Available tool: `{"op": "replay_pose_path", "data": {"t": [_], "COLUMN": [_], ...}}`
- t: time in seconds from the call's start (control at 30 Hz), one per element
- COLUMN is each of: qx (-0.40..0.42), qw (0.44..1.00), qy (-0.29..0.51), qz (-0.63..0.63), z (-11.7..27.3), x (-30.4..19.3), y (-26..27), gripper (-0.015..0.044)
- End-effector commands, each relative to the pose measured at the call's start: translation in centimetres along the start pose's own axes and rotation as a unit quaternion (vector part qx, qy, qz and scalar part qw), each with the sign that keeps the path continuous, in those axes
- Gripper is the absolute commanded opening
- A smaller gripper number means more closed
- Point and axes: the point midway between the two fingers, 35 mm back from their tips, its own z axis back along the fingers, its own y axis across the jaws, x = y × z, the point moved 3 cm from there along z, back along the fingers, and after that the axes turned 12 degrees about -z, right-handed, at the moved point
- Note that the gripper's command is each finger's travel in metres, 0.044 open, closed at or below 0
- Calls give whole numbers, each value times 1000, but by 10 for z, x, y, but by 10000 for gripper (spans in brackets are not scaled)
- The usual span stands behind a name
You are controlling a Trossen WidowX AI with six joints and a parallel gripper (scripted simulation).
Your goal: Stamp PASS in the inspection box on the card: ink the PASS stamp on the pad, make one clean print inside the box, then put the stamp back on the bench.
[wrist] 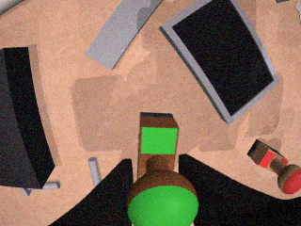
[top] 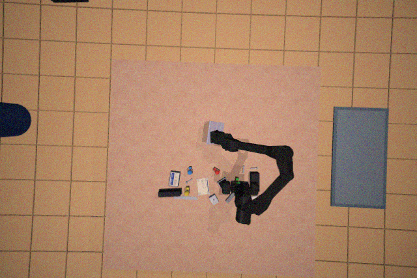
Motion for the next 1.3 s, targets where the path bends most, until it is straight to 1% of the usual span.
{"op": "replay_pose_path", "data": {"t": [0.0,1.27], "qx": [3,6], "qw": [1000,1000], "qy": [-1,-1], "qz": [2,2], "z": [3,22], "x": [1,-1], "y": [1,1], "gripper": [0,0]}}
